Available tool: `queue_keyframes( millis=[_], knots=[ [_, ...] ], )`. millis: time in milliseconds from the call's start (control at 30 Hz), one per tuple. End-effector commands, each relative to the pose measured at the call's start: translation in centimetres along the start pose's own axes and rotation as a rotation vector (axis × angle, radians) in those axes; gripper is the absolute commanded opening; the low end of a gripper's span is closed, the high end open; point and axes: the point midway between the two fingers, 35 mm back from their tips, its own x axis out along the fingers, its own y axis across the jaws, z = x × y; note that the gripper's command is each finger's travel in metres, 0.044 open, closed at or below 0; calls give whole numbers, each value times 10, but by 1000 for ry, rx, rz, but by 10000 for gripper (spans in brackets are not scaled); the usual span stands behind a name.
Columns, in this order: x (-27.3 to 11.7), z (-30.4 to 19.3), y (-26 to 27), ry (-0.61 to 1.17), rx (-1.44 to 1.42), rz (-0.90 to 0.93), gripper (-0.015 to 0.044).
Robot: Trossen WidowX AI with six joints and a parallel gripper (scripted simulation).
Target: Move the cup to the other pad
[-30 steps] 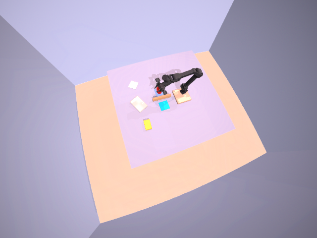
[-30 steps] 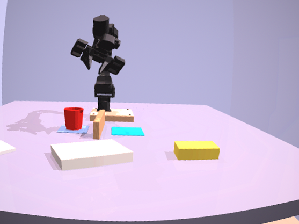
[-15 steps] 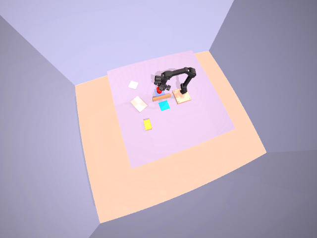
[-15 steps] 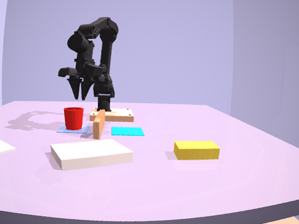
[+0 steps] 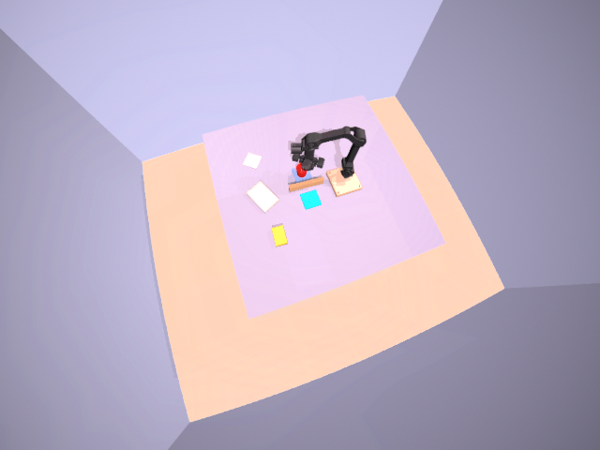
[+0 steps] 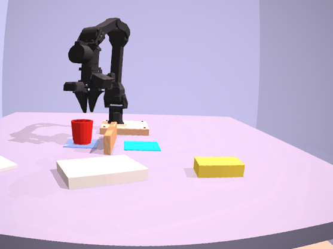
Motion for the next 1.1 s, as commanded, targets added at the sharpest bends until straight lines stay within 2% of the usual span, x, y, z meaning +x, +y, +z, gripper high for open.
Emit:
queue_keyframes(
  millis=[0,1067],
  knots=[
    [6,0,-2,4,-6,2,148],
    [58,-1,-1,4,-6,2,148]
  ],
)
